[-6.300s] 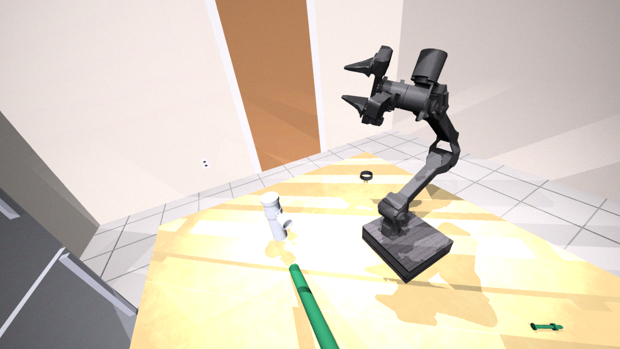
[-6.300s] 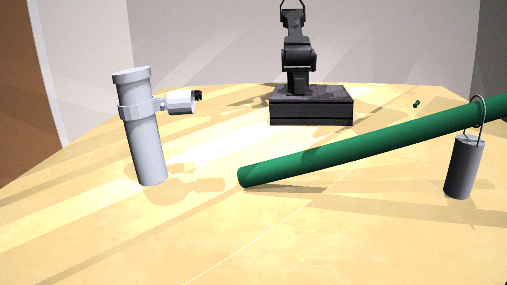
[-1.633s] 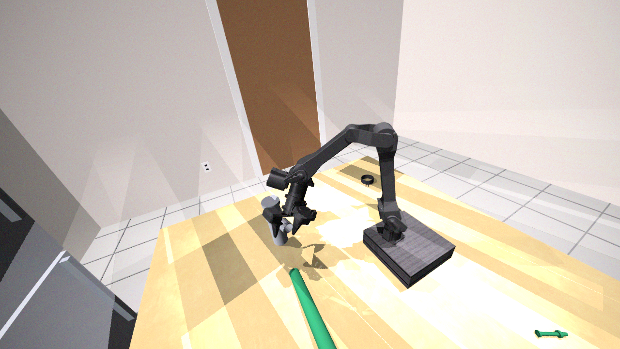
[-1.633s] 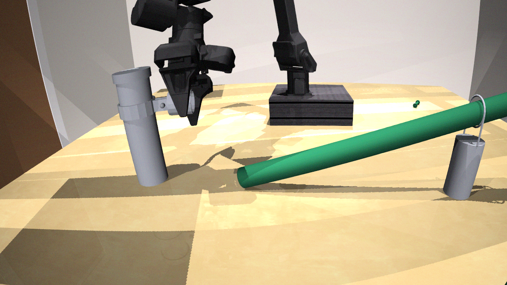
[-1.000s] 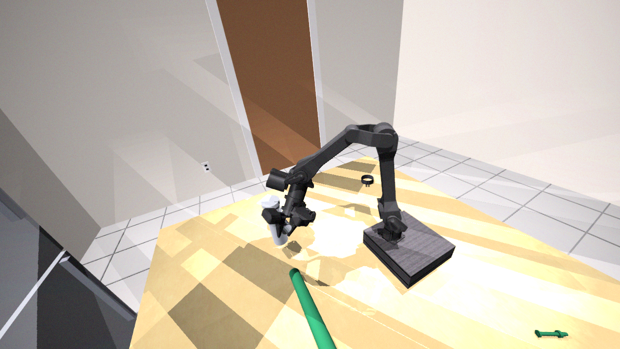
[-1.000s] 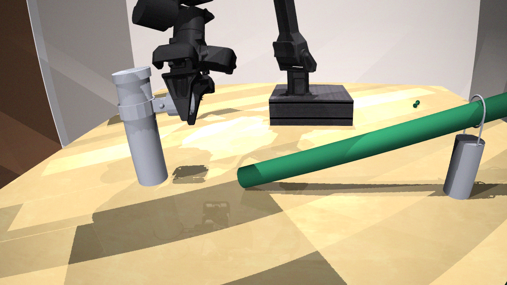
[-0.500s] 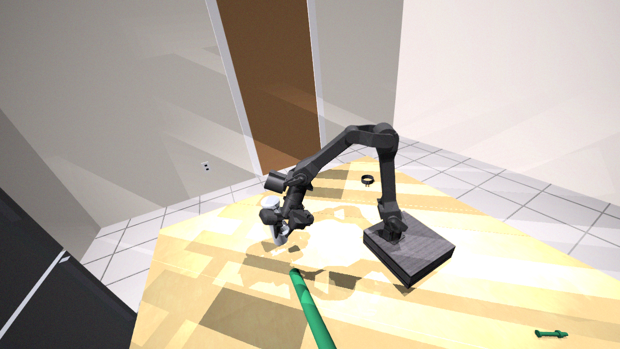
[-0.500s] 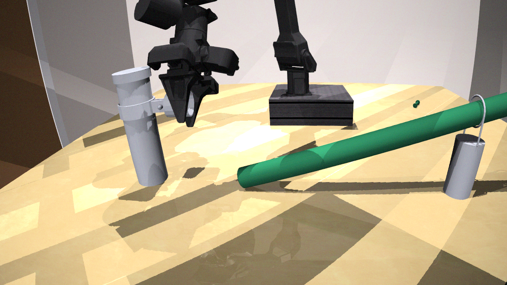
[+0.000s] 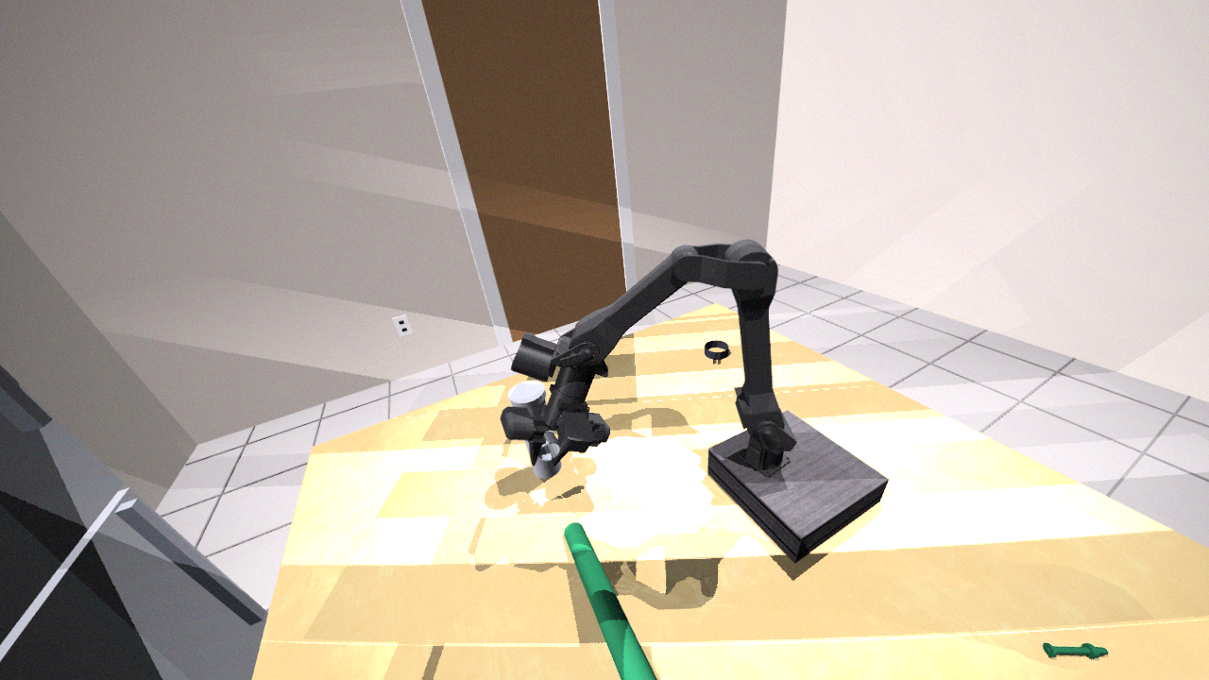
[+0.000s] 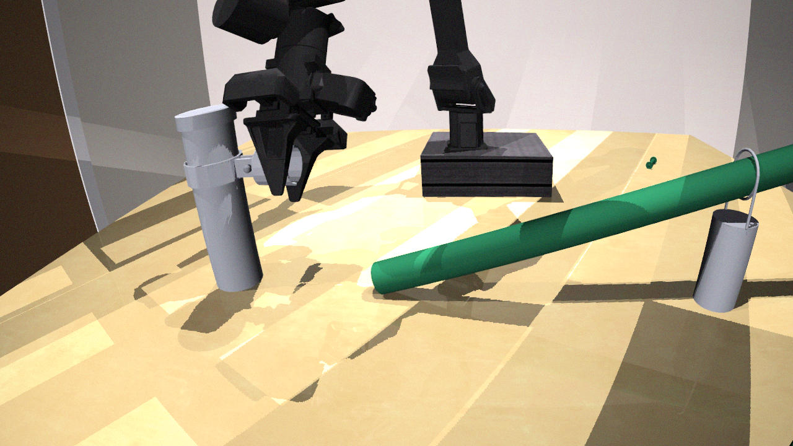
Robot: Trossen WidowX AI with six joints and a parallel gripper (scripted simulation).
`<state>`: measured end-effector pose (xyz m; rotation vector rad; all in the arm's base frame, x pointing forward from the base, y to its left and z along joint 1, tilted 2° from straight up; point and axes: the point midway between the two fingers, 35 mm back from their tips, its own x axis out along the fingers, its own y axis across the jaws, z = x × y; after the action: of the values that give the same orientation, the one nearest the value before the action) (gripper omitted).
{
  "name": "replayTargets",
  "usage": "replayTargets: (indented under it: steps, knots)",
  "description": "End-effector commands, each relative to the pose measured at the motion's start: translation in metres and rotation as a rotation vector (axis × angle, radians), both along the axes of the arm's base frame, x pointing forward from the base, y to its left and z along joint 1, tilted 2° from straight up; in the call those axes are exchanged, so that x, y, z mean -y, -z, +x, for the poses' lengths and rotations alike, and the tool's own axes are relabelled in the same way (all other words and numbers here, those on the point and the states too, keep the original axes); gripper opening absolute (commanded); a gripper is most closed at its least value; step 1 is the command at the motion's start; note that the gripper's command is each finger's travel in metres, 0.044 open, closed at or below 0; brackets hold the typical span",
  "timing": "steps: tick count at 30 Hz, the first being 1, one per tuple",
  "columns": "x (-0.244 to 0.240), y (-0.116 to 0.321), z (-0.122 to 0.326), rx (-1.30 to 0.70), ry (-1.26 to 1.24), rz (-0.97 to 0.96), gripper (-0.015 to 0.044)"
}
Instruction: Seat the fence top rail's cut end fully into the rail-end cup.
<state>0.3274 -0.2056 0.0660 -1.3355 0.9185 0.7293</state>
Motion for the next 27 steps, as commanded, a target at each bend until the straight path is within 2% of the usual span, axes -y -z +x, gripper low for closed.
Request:
replayTargets:
  steps: [1, 19, 27]
  knots:
    - [0.0013, -0.0009, 0.0035, 0.005, 0.034, -0.002, 0.0000]
    - [0.0006, 0.0001, 0.0042, -0.001, 0.046, -0.002, 0.0000]
    - [0.0006, 0.0001, 0.0042, -0.001, 0.046, -0.002, 0.0210]
